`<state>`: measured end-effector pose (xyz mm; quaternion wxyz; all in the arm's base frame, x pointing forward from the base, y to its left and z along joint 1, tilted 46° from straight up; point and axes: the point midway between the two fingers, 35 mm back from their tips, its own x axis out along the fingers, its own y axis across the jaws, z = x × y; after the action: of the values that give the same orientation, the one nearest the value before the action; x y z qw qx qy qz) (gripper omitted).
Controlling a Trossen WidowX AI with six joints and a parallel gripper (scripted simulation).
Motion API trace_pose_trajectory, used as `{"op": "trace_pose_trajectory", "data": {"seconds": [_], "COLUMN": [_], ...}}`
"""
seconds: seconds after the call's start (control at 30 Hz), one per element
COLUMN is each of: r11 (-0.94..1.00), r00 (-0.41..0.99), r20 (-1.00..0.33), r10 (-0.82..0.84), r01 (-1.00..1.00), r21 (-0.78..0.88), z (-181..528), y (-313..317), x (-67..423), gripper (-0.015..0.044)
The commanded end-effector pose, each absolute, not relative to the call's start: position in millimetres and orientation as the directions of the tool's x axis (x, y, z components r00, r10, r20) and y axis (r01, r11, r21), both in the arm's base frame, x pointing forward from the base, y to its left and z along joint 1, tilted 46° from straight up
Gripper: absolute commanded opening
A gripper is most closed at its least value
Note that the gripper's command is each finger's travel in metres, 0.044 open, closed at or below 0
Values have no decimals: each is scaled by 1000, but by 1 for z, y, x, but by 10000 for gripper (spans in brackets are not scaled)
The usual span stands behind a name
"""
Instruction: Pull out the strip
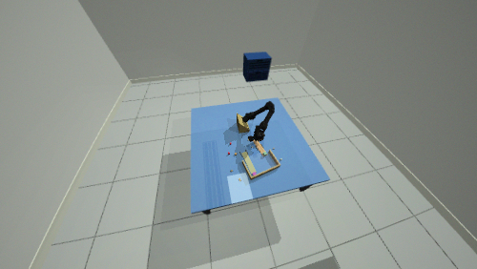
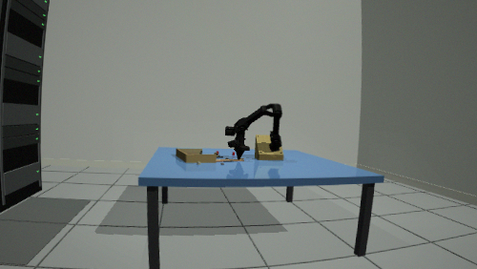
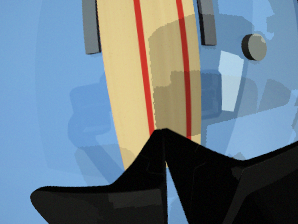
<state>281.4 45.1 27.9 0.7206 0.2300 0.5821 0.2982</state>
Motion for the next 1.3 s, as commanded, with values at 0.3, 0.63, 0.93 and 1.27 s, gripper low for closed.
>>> {"op": "trace_pose_trajectory", "data": {"seconds": [0.3, 0.63, 0.93, 1.27], "r11": [711, 711, 711, 711], "r00": [120, 119, 118, 118], "r20": [-702, -702, -702, -702], "r10": [702, 702, 702, 702], "r01": [-155, -154, -154, -153], "r21": [686, 686, 686, 686], "z": [20, 17, 15, 12], "y": [49, 49, 49, 49], "x": [256, 241, 227, 216], "gripper": [0, 0, 0, 0]}}
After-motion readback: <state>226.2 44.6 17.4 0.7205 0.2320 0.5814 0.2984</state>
